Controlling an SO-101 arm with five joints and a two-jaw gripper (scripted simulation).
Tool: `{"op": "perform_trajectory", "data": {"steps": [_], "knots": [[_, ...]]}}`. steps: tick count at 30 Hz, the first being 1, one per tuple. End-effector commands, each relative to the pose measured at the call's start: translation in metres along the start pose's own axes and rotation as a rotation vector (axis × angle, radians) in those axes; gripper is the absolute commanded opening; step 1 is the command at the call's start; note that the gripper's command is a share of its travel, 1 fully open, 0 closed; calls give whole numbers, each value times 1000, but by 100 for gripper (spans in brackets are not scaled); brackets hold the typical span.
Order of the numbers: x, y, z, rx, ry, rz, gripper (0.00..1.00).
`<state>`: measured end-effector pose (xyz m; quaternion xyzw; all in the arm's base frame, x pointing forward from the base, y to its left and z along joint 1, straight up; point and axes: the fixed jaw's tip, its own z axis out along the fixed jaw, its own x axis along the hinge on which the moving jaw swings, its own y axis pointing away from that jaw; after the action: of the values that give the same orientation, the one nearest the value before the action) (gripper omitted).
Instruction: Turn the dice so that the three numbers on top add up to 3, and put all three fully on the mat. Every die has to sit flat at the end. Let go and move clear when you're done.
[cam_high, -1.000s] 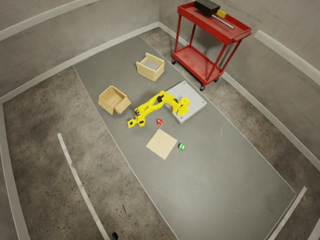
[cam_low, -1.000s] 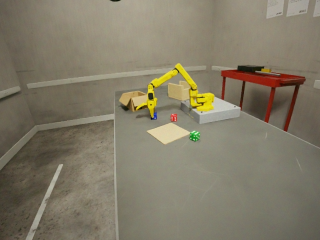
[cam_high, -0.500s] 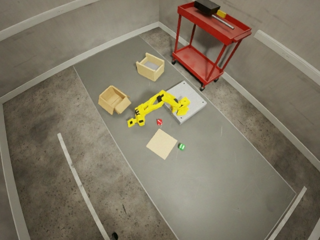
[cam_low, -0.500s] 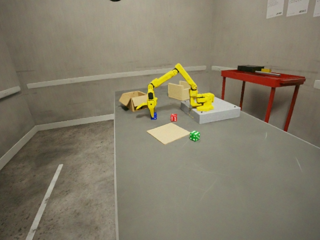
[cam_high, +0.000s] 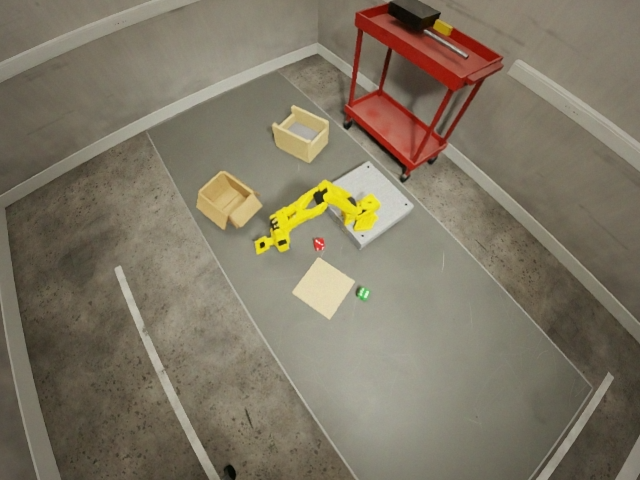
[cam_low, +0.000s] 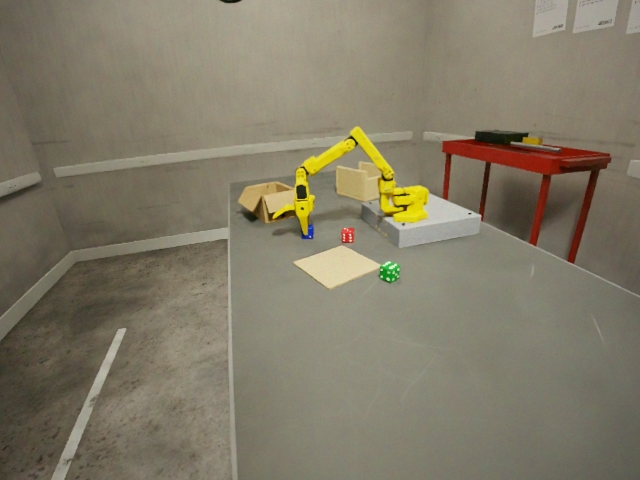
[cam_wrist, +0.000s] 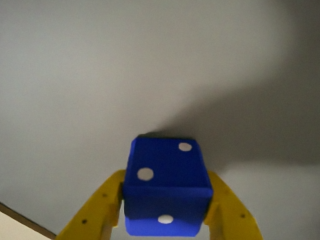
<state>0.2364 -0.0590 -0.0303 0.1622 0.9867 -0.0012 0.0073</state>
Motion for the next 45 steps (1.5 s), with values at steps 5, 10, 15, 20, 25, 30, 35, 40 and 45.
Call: {"op": "perform_trajectory", "data": {"steps": [5, 10, 15, 20, 25, 30, 35, 40, 45], "knots": [[5, -3, 5, 0, 22, 1, 7], [5, -3, 5, 0, 22, 1, 0], [5, -3, 5, 0, 22, 1, 0], [4, -3, 2, 0, 22, 1, 0], [3, -2, -8, 0, 22, 1, 0], [3, -2, -20, 0, 22, 1, 0], [3, -2, -32, 0, 22, 1, 0], [4, -2, -43, 0, 22, 1, 0], [4, -2, -46, 0, 22, 1, 0]]}}
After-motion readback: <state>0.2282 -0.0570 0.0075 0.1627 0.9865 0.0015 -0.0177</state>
